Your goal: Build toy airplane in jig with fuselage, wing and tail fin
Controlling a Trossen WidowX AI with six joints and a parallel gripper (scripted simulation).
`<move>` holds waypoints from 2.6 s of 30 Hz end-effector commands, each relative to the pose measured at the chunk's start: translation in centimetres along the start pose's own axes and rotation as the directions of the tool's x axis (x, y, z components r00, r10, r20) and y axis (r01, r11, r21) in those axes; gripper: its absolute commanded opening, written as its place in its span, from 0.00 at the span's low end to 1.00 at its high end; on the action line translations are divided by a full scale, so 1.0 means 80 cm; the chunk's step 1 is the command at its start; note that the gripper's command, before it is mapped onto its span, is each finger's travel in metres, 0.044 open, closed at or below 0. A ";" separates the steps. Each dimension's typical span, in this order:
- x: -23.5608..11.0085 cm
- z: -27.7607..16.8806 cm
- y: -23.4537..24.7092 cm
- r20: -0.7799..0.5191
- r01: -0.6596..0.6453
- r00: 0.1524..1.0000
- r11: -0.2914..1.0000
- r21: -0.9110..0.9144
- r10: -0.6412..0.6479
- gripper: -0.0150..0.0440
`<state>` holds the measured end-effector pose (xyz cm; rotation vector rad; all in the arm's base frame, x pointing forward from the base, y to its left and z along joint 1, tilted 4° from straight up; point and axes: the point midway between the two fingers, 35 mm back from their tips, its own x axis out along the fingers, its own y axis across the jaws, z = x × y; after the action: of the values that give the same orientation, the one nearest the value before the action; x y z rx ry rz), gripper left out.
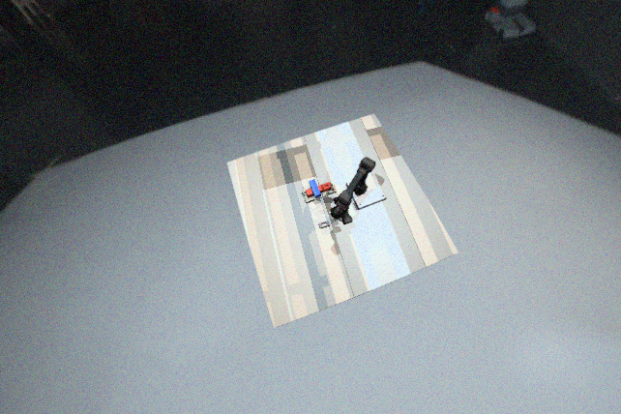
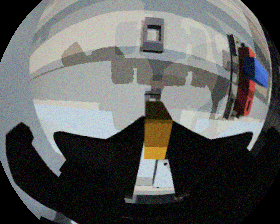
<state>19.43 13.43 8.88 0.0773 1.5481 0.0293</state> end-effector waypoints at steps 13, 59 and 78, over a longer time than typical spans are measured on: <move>-0.066 -0.005 -0.002 0.003 -0.007 1.000 1.000 -0.007 0.007 0.25; -0.059 0.054 -0.132 0.015 0.005 1.000 1.000 -0.009 -0.005 0.25; -0.045 0.059 -0.209 0.017 0.018 1.000 1.000 -0.005 -0.017 0.25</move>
<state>23.78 -2.68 11.87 0.0606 1.5264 0.0159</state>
